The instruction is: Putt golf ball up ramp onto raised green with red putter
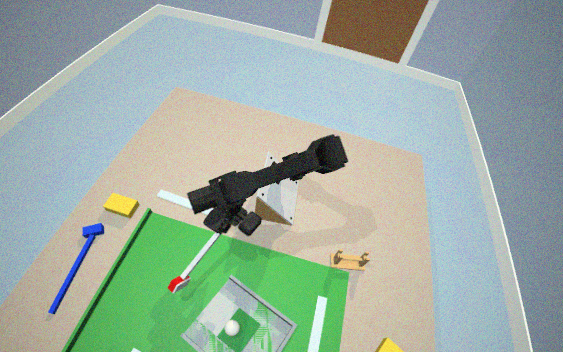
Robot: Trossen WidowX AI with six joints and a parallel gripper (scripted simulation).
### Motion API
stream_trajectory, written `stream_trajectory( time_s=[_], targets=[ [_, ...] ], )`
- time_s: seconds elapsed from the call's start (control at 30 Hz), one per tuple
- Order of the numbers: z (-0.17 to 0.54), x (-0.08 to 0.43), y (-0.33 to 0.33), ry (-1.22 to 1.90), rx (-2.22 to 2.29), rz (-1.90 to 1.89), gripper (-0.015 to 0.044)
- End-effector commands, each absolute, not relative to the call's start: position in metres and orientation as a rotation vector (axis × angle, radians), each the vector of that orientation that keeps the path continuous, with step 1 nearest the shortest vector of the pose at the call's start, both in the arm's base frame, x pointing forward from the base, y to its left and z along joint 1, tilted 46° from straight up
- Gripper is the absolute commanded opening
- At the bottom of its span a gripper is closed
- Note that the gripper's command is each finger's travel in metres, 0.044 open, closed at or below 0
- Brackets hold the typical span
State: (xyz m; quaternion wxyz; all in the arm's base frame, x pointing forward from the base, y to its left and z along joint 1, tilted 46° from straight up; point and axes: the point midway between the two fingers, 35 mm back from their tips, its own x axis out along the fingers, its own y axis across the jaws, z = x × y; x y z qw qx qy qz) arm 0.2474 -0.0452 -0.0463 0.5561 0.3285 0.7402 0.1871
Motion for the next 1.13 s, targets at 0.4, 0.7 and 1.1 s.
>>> stream_trajectory(
  time_s=[0.4,0.7,1.1],
  targets=[
    [-0.0353,0.2508,-0.0564,1.735,0.774,0.436,0.0000],
    [-0.0353,0.2508,-0.0564,1.735,0.774,0.436,0.0000],
    [-0.0353,0.2508,-0.0564,1.735,0.774,0.436,0.0000]
  ],
)
